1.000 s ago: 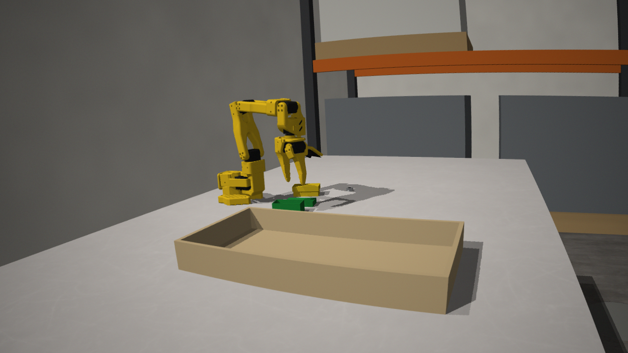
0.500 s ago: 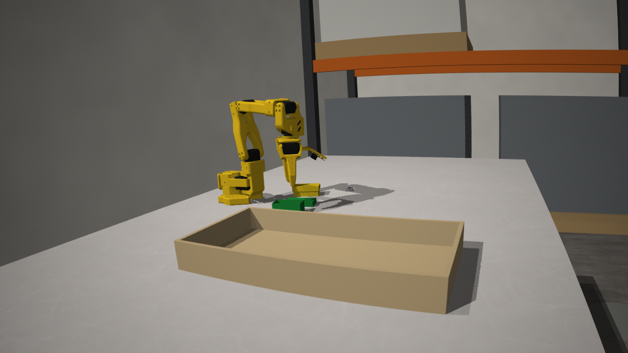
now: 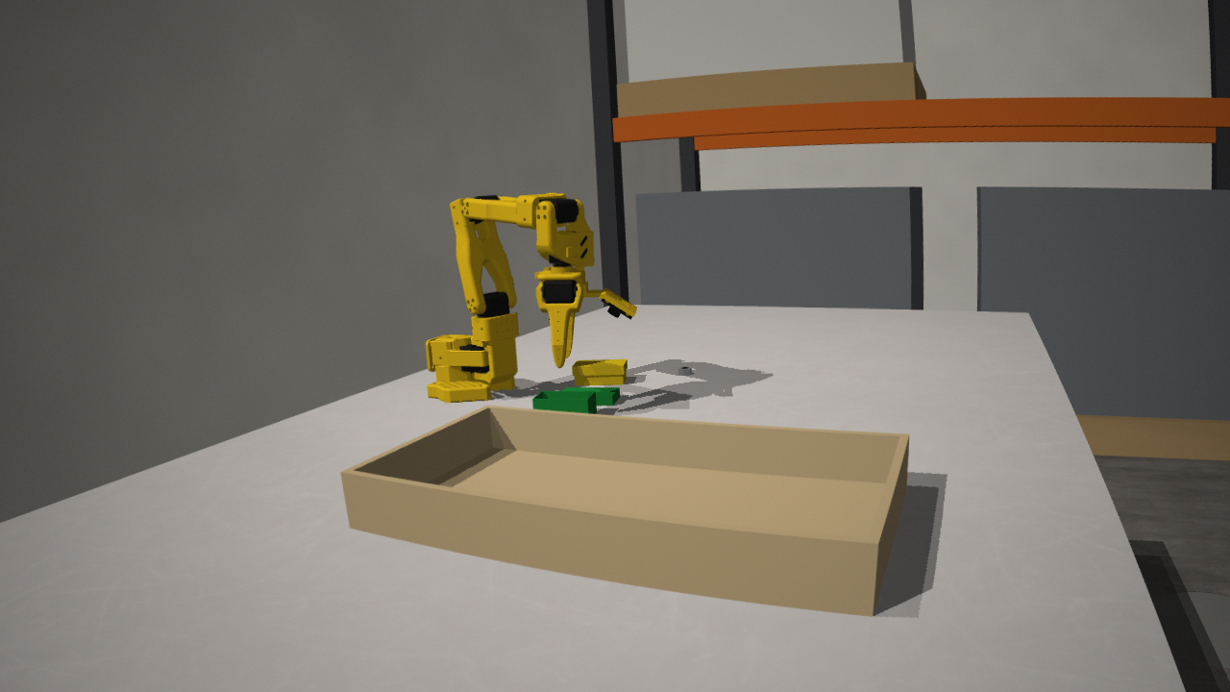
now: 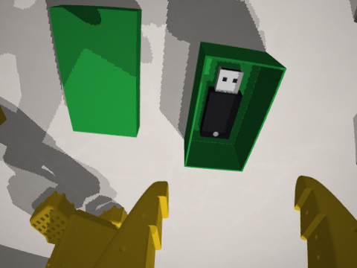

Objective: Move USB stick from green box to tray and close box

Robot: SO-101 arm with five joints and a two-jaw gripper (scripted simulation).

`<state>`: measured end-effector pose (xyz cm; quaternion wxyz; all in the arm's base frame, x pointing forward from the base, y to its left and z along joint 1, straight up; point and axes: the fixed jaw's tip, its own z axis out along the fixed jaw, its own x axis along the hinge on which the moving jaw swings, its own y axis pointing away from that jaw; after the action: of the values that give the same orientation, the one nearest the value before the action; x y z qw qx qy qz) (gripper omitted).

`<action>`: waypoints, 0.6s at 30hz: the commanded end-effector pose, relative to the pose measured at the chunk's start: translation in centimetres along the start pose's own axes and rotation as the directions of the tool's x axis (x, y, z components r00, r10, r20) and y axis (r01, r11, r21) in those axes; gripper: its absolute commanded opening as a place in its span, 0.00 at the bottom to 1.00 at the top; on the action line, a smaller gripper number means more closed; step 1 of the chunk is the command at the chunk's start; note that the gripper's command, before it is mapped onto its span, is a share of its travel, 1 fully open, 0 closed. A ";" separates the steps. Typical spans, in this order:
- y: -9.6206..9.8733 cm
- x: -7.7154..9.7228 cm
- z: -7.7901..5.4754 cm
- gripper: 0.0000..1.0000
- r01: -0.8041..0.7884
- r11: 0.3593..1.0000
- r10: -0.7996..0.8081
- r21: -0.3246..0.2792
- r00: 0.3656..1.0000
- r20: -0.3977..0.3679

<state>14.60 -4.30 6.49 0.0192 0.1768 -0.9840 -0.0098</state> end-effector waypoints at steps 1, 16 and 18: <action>-0.6 -0.5 -0.5 0.28 -0.073 0.997 0.072 0.024 0.997 0.036; -0.6 -0.5 -0.5 0.28 -0.143 0.989 0.142 0.021 0.989 0.038; -0.6 -0.5 -0.5 0.28 -0.144 0.989 0.143 0.021 0.989 0.038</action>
<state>14.68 -4.42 6.49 0.0196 0.1168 -0.9929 -0.0088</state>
